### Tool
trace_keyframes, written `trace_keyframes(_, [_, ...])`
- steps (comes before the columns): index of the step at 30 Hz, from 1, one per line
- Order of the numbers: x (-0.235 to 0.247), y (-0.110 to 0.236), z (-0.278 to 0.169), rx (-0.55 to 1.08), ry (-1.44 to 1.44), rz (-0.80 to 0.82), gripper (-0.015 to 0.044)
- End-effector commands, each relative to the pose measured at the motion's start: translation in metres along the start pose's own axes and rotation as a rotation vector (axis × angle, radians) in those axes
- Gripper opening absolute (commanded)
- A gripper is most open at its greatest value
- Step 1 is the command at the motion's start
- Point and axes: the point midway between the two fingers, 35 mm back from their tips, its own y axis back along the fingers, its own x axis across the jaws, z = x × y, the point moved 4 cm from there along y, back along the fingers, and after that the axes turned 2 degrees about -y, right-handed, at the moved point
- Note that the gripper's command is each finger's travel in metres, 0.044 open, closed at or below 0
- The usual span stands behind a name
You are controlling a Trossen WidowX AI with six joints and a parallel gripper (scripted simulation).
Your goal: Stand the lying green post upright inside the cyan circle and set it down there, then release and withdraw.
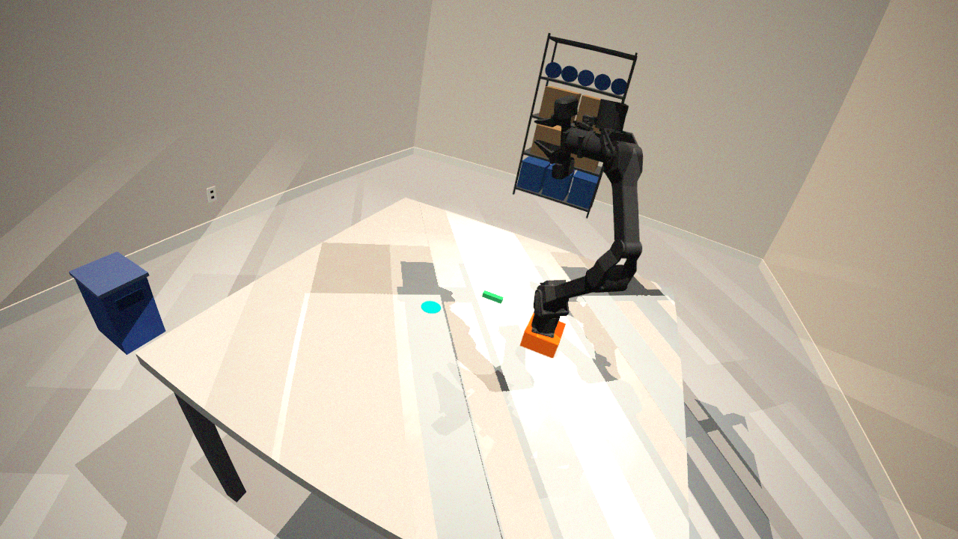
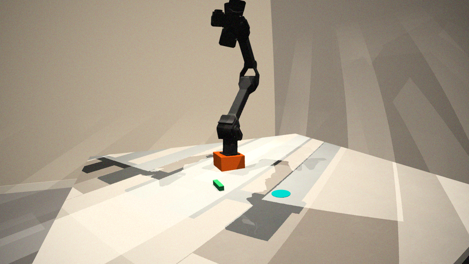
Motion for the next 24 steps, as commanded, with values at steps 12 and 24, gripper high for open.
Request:
trace_keyframes(12, [-0.110, -0.122, 0.033, 0.221, 0.475, -0.447, 0.0233])
trace_keyframes(24, [-0.221, -0.177, 0.018, 0.642, 0.908, -0.711, 0.0233])
